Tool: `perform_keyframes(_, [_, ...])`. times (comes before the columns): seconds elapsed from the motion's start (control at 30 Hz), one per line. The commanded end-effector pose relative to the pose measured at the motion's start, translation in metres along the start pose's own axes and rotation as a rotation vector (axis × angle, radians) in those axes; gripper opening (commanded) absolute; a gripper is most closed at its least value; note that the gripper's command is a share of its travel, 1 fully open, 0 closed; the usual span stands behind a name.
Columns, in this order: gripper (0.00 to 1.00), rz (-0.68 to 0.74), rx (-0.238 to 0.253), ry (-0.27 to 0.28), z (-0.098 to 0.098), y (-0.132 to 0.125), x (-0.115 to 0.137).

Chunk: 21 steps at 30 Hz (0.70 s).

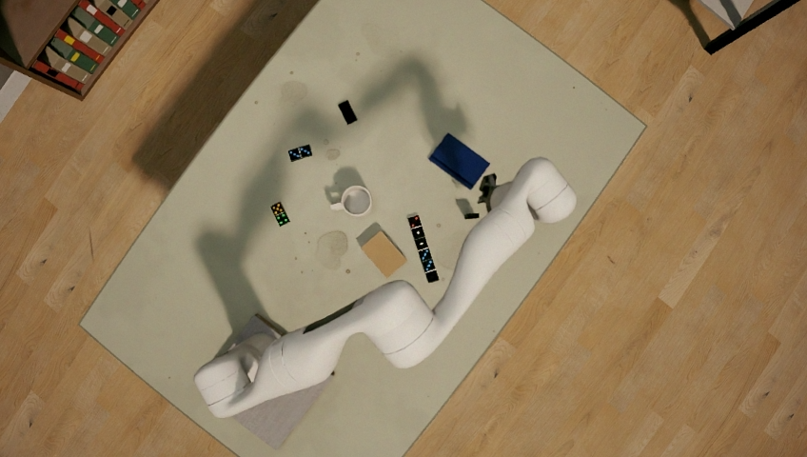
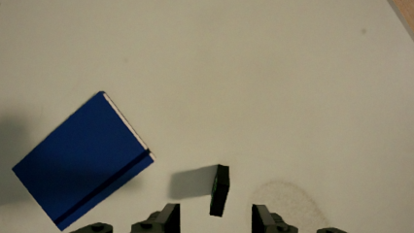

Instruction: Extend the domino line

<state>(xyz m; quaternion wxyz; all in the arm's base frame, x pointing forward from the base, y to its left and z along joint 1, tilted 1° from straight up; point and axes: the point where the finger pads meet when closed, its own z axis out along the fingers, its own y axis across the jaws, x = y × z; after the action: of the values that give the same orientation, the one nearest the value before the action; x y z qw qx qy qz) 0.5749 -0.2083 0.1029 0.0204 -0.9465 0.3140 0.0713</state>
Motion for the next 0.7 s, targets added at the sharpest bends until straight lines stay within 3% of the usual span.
perform_keyframes(0.0, [0.49, -0.01, 0.0, 0.003, -0.001, 0.0, 0.0])
perform_keyframes(0.33, [0.49, -0.125, -0.005, 0.012, 0.003, 0.002, -0.001])
perform_keyframes(0.67, [0.49, -0.461, -0.022, 0.039, 0.013, 0.005, -0.004])
